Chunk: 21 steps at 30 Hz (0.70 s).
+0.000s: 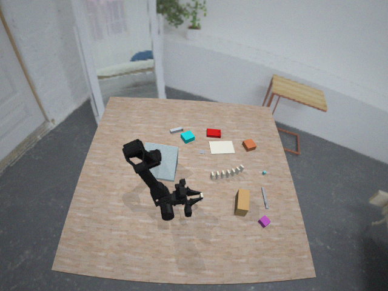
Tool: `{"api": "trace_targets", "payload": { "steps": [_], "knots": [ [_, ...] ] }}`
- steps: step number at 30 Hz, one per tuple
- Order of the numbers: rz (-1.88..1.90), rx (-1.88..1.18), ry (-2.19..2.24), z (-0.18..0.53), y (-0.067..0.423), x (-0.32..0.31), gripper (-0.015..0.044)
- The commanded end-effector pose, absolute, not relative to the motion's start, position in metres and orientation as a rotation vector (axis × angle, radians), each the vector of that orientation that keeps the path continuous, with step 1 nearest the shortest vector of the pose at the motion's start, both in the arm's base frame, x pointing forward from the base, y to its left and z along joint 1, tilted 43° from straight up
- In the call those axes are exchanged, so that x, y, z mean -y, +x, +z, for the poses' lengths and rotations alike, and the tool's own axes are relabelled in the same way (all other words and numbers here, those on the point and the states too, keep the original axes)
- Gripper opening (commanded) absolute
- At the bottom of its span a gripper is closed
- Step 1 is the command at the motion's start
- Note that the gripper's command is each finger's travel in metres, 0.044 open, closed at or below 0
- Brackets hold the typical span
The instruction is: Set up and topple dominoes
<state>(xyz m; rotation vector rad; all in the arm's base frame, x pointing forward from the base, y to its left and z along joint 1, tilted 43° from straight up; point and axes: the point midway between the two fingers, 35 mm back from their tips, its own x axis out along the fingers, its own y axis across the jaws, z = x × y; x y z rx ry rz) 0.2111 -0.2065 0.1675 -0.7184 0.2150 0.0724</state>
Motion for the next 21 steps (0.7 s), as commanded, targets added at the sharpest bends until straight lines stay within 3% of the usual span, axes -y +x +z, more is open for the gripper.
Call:
{"api": "trace_targets", "payload": {
  "steps": [1,21],
  "knots": [
    [0.074,-0.213,-0.720,0.161,0.210,0.214,0.0107],
    [0.072,-0.202,-0.734,0.115,0.200,0.250,0.0107]
  ]
}}
